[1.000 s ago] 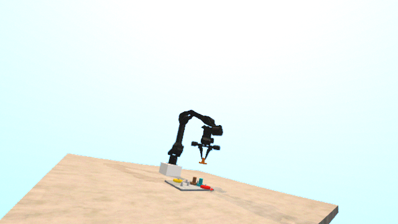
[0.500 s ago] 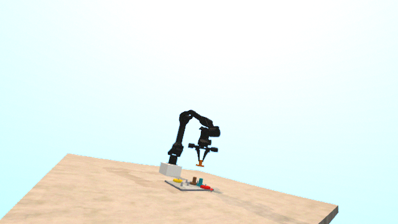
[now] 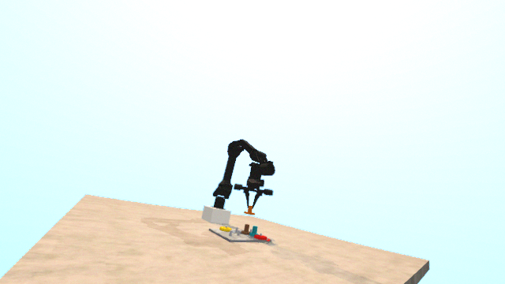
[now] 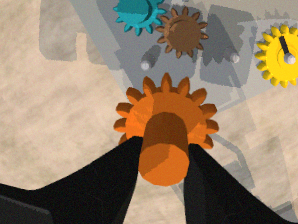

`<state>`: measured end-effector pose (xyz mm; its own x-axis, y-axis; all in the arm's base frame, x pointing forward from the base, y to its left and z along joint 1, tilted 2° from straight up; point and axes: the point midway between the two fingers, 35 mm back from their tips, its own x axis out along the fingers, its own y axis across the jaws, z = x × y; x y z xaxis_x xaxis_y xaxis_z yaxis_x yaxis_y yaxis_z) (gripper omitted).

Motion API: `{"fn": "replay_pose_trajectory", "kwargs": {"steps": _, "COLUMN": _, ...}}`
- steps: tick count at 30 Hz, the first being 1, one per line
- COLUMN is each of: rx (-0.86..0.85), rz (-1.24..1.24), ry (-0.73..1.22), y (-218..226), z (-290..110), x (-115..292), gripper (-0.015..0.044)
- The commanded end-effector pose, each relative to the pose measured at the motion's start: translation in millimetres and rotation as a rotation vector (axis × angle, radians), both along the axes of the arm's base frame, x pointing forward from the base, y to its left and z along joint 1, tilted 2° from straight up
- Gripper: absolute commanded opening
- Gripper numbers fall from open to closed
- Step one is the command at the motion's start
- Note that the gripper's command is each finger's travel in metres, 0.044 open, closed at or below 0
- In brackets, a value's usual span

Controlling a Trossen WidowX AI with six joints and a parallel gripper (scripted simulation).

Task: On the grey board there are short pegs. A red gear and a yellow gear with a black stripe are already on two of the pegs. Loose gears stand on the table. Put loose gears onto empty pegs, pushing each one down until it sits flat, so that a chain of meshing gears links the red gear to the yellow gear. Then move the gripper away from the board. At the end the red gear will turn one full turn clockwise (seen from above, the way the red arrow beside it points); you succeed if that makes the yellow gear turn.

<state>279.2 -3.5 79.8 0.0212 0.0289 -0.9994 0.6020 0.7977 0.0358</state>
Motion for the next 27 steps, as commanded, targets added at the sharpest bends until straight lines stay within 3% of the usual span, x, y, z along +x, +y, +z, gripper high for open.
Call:
{"fn": "replay_pose_trajectory", "kwargs": {"steps": 1, "rx": -0.005, "rz": 0.005, "ry": 0.006, "y": -9, "z": -6, "x": -1, "gripper": 0.0000}}
{"fn": "replay_pose_trajectory", "kwargs": {"steps": 27, "rx": -0.004, "rz": -0.001, "ry": 0.007, "y": -55, "z": -32, "x": -3, "gripper": 0.0000}}
